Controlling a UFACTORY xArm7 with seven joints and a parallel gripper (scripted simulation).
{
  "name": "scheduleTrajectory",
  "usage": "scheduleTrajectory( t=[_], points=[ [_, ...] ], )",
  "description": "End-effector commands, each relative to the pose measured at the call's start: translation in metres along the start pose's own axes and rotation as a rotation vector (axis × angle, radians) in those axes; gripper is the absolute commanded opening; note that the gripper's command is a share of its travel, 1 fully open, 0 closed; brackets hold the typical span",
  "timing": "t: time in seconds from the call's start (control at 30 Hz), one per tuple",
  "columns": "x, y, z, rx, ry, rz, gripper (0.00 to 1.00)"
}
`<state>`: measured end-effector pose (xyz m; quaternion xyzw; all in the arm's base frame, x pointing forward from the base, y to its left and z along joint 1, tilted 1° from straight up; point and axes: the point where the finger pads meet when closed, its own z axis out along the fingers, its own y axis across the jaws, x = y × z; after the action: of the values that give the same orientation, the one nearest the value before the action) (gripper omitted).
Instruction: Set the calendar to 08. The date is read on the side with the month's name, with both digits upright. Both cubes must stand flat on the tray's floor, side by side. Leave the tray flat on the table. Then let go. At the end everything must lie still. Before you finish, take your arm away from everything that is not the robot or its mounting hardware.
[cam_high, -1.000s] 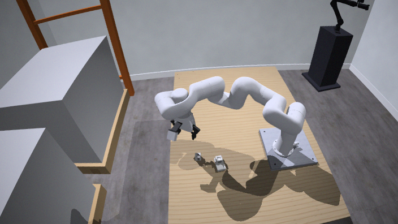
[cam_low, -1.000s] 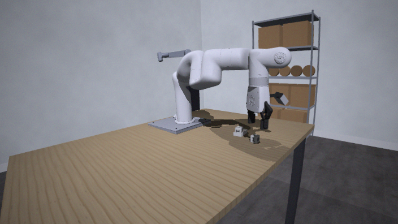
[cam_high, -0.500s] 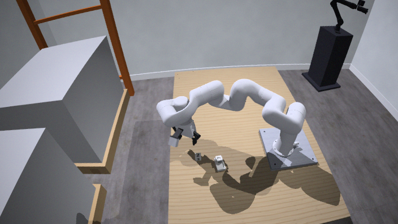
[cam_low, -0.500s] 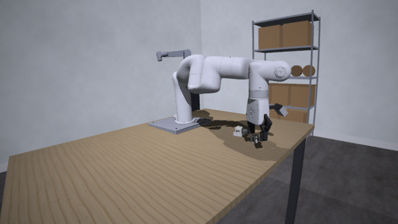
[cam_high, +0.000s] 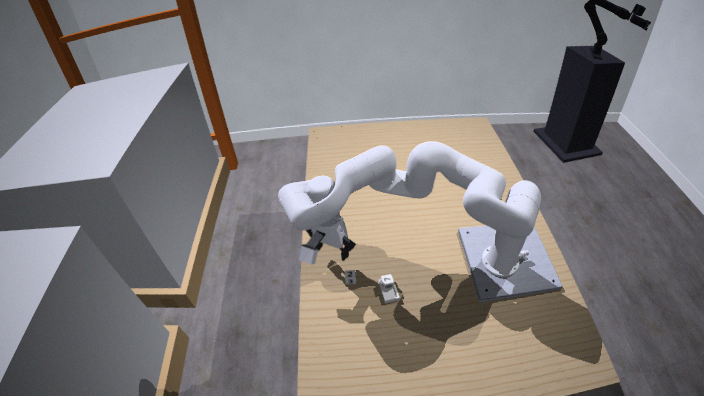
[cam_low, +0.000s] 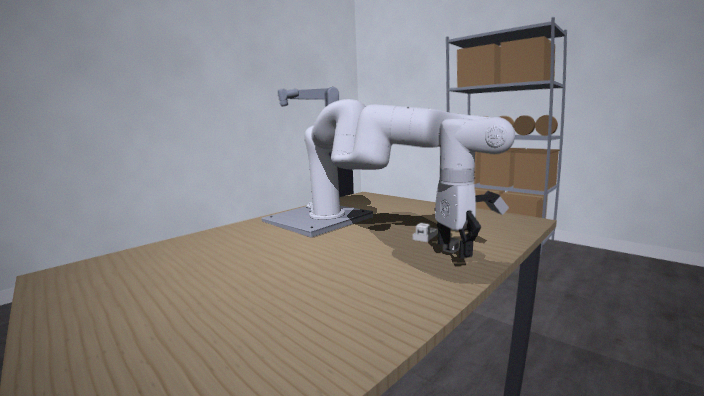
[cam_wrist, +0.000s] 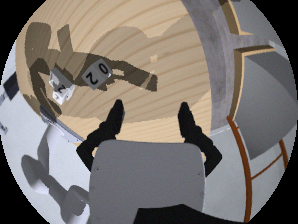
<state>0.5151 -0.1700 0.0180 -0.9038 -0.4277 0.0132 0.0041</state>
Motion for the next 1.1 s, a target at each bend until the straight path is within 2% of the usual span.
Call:
scheduleTrajectory(
  t=[0.0, 0.23, 1.07],
  points=[
    [0.001, 0.001, 0.006, -0.004, 0.002, 0.000, 1.00],
    [0.001, 0.001, 0.017, -0.004, 0.002, 0.000, 1.00],
    [0.001, 0.001, 0.017, -0.004, 0.002, 0.000, 1.00]
  ],
)
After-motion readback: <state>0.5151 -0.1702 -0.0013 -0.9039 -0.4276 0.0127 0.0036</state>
